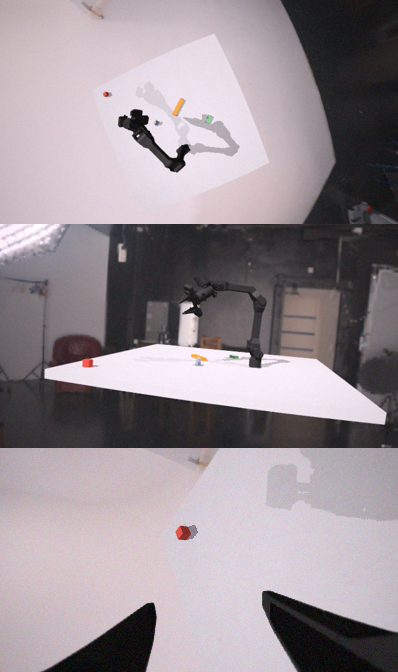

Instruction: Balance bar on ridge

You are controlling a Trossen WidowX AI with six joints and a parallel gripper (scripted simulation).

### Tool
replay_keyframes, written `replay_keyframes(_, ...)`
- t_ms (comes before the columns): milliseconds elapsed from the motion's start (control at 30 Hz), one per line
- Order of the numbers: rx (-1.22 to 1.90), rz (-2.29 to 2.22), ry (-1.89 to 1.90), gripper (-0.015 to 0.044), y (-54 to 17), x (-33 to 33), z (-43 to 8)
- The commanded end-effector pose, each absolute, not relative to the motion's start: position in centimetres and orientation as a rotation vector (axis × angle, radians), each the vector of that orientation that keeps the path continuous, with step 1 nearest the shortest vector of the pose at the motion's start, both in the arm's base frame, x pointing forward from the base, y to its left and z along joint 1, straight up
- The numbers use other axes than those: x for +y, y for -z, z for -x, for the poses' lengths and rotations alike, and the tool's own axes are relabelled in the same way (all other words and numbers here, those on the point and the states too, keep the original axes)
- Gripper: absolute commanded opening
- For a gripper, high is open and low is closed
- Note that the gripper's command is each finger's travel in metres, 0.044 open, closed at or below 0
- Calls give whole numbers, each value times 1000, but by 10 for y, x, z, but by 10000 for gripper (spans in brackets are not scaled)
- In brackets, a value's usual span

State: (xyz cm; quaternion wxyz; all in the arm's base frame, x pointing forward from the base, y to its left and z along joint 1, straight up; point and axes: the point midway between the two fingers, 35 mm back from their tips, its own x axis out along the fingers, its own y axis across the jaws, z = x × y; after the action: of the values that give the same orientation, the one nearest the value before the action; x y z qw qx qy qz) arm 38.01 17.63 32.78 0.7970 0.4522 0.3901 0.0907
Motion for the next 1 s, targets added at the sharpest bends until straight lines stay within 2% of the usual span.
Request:
replay_keyframes(0, 867, -930, -88, 315, -305, 151, -395)
replay_keyframes(433, 998, -806, 203, 315, -235, 63, -418)
replay_keyframes(967, 1231, -718, 518, 315, -162, -45, -403)
